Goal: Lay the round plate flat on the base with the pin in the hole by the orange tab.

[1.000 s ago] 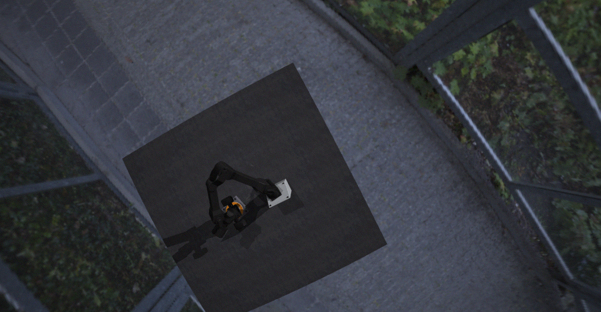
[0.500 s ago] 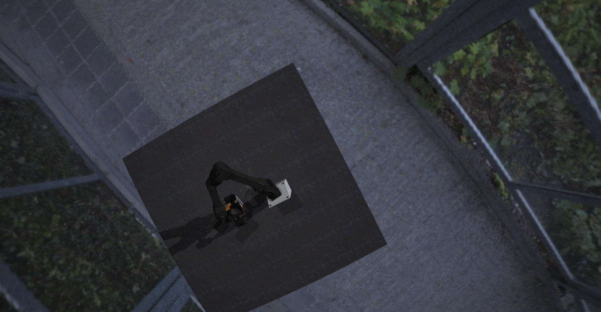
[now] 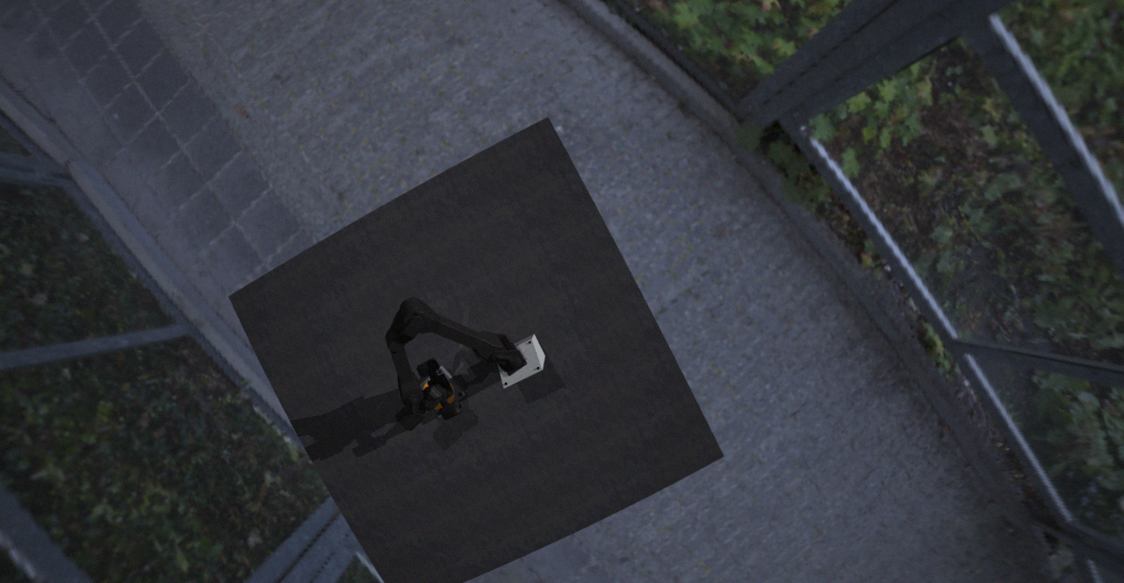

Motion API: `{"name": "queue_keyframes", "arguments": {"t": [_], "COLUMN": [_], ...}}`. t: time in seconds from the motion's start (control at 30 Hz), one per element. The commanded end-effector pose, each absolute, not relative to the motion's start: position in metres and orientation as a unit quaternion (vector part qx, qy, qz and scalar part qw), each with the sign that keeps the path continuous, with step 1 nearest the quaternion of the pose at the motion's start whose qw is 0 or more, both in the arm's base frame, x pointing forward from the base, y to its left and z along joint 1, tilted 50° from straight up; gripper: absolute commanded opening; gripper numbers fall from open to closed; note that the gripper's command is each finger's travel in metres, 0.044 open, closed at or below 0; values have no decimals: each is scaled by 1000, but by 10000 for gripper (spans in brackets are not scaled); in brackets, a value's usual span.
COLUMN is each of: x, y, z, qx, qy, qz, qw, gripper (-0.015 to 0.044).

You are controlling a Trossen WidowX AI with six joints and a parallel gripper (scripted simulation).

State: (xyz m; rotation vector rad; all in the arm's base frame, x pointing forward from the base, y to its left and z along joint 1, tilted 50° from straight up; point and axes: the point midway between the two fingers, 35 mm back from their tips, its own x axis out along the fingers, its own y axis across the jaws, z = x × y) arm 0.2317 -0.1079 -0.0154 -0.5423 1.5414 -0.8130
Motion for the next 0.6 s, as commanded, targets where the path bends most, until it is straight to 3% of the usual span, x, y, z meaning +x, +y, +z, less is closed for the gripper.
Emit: {"name": "queue_keyframes", "arguments": {"t": [0.0, 0.57], "x": [236, 251], "y": [-113, -127], "z": [-10, 3], "qx": [-237, -237], "qy": [666, 666], "qz": [-355, -355], "qw": [612, 612], "gripper": [0, 0]}}
